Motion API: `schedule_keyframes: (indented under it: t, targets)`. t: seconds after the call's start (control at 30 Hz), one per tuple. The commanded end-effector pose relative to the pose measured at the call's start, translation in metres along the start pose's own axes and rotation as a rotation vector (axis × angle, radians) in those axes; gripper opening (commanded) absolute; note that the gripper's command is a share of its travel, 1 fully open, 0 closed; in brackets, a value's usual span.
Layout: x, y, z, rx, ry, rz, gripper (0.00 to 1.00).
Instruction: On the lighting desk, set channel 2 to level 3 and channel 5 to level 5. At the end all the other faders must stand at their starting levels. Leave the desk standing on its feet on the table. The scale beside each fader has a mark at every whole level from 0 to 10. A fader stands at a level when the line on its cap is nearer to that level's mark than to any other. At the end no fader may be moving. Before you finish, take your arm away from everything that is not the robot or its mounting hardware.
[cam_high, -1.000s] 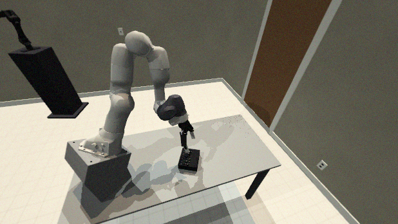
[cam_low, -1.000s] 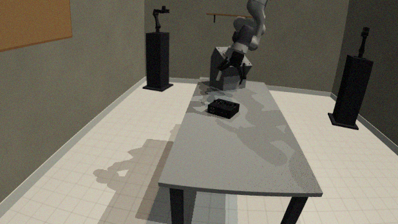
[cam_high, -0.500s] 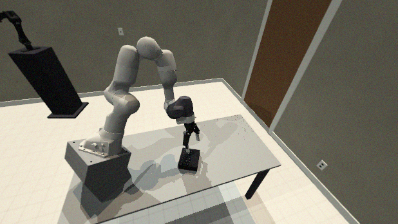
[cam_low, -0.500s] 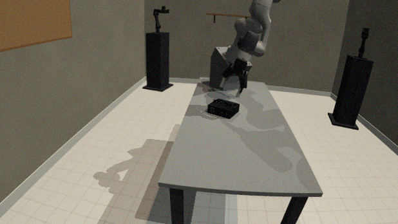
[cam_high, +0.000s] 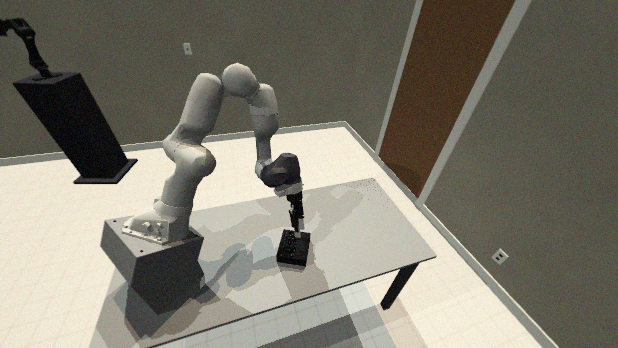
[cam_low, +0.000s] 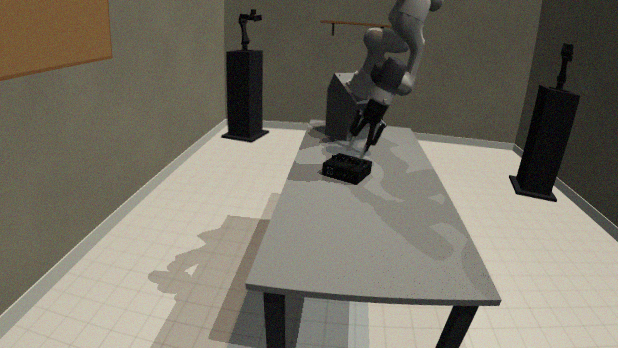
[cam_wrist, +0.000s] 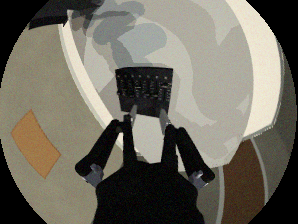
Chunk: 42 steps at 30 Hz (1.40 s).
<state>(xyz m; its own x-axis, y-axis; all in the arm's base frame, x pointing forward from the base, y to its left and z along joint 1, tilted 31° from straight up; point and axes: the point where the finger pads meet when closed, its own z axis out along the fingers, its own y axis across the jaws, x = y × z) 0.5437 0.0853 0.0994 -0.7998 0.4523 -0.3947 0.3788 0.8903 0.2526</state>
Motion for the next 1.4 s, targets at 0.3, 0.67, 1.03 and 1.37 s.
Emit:
schedule_keyframes:
  t: [0.3,0.67,1.03,1.37]
  targets:
    - [-0.0022,0.0005,0.0003,-0.217,0.174,-0.097,0.0]
    - [-0.0022,0.0005,0.0003,-0.224,0.182,-0.099,0.0]
    - [-0.0021,0.0006,0.0006,-0.235,0.195,-0.099,0.0]
    - [-0.0014,0.0012,0.0038,-0.259,0.21,-0.104,0.0]
